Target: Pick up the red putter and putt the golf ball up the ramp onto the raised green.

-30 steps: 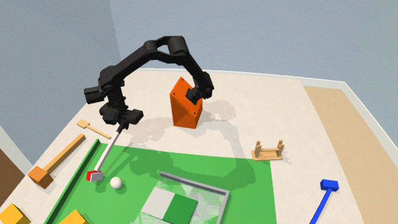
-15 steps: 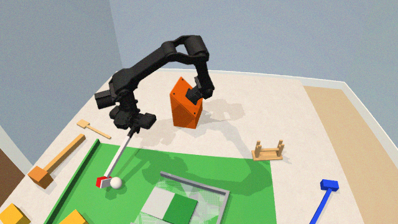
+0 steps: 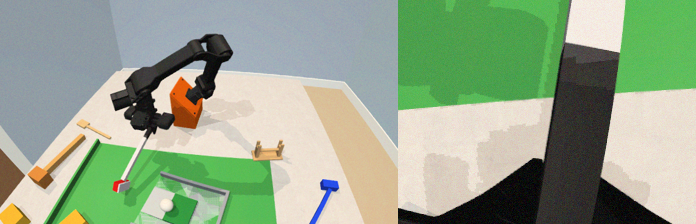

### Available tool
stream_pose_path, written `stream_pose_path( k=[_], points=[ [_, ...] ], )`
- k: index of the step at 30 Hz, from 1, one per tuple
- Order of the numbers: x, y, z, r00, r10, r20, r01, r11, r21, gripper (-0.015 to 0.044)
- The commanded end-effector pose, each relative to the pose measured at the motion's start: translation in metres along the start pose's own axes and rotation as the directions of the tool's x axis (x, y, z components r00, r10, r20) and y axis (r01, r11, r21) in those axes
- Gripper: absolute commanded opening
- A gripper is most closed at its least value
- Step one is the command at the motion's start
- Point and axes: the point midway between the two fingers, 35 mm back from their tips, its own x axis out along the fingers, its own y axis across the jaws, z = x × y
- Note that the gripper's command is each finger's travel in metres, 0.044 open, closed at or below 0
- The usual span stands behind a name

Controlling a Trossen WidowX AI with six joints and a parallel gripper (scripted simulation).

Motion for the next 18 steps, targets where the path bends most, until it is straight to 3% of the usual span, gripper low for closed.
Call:
stream_pose_path(
  k=[1,5,18],
  points=[
    [-0.030,0.000,0.005,0.999,-0.018,0.028,0.019,1.000,-0.015,0.0000],
    [-0.046,0.000,0.003,0.999,-0.018,0.028,0.018,1.000,-0.015,0.0000],
    [-0.037,0.000,0.002,1.000,-0.009,0.021,0.009,1.000,-0.005,0.0000]
  ],
)
